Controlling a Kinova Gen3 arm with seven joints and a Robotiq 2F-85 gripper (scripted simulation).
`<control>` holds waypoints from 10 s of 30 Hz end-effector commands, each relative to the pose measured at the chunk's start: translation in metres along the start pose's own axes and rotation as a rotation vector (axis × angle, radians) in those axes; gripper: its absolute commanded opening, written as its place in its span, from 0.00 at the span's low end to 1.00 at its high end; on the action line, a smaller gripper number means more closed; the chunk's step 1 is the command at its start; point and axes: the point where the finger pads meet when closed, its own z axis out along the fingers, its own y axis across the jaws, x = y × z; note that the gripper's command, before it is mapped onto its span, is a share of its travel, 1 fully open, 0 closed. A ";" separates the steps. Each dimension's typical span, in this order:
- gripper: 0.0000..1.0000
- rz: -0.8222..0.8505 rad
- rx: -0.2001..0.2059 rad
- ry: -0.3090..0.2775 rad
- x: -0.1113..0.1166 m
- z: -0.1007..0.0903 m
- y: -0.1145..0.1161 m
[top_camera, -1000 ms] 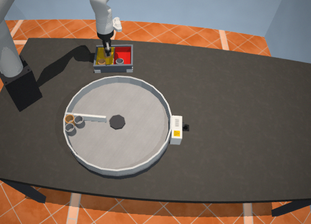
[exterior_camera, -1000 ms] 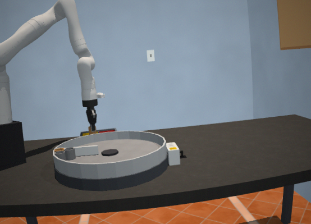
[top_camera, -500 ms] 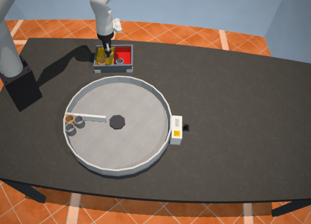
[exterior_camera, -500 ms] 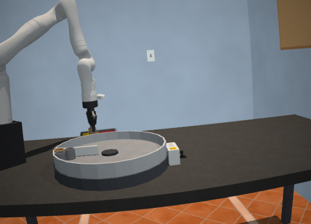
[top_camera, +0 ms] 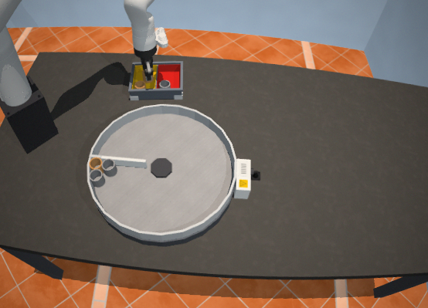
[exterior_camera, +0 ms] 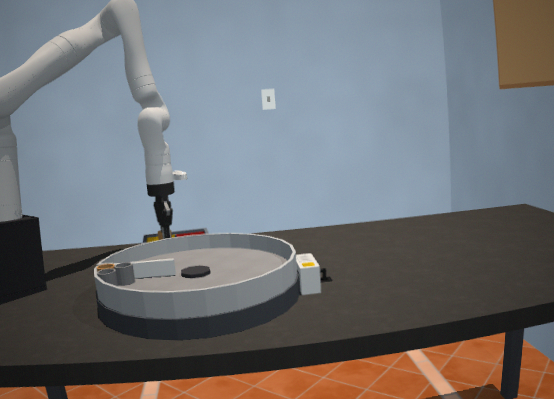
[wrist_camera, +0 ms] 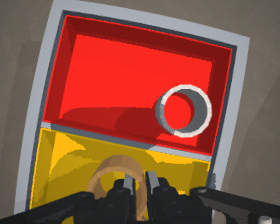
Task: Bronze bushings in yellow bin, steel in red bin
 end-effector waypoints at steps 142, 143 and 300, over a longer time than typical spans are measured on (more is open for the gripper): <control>0.19 0.002 -0.001 0.000 0.000 0.024 0.001; 0.19 0.002 -0.001 0.000 0.000 0.024 0.001; 0.19 0.004 -0.002 -0.002 0.000 -0.109 0.001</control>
